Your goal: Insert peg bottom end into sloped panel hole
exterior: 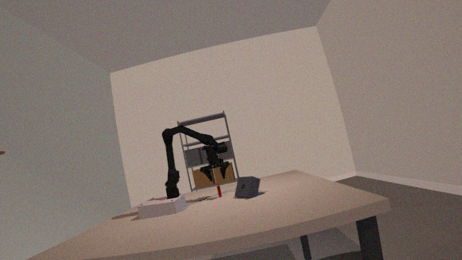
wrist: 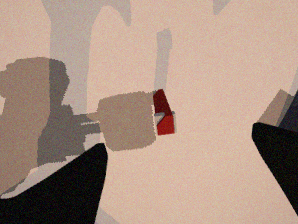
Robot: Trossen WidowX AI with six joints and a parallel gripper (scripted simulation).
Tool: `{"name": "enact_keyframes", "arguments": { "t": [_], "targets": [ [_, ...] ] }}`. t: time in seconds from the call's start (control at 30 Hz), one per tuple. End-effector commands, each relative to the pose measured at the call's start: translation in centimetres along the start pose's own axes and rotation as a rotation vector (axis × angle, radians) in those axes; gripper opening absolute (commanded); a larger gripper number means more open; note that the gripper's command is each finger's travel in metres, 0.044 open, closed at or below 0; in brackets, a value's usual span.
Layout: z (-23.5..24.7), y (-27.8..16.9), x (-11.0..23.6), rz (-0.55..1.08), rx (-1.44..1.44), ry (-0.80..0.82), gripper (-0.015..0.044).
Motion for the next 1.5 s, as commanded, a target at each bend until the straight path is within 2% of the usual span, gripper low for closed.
{"name": "enact_keyframes", "arguments": {
  "t": [0.0, 1.47],
  "targets": [
    [0.5, 0.2, -0.4, 0.015, -0.004, 0.029, 0.044],
    [0.7, 0.0, -6.7, 0.015, -0.004, 0.029, 0.044]
  ]
}}
Point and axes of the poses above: the point midway between the two fingers, 35 mm back from their tips, its own x axis back along the fingers, its own z axis across the jaws, y = z × x, the point moved 3 cm from there along x, back along the fingers, and after that the axes turned 14 degrees about x, right-handed, at the moved point
